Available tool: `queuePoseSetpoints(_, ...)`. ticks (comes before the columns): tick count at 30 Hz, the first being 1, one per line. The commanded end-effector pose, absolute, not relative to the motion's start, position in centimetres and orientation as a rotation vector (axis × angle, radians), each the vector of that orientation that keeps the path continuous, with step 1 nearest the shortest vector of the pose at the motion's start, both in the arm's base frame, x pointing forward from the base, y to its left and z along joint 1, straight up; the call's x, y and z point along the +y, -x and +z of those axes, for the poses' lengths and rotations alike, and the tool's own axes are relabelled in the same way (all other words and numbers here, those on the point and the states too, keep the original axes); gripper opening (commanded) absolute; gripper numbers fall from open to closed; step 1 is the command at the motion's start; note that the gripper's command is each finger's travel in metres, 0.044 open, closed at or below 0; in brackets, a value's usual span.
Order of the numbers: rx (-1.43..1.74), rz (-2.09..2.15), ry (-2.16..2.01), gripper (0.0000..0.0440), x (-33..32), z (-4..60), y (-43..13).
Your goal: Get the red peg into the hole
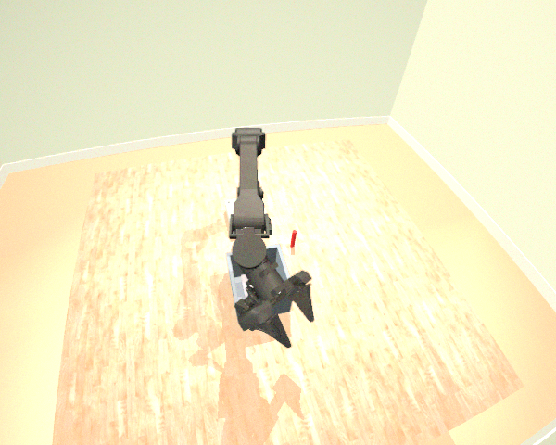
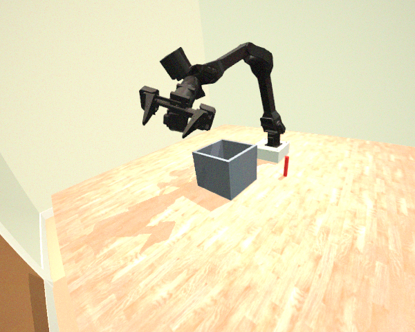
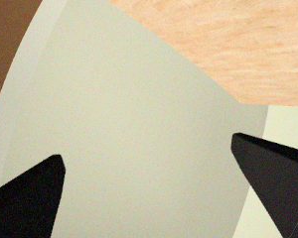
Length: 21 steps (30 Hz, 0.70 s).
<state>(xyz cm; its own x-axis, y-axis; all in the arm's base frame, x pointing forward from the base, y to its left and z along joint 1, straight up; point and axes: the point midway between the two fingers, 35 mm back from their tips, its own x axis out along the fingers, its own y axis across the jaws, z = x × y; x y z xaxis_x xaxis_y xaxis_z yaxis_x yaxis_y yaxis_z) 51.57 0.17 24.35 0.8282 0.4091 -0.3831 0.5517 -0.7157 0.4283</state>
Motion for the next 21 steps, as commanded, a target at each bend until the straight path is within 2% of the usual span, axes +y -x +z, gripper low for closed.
queuePoseSetpoints(1, 0.769, -0.386, -2.425, 0.0440, 2.7, 24.2, -50.0)
queuePoseSetpoints(11, 1.000, -0.470, -2.236, 0.0440, 10.8, 23.6, -43.4)
queuePoseSetpoints(21, 1.187, -0.556, -2.000, 0.0438, 15.8, 21.9, -35.6)
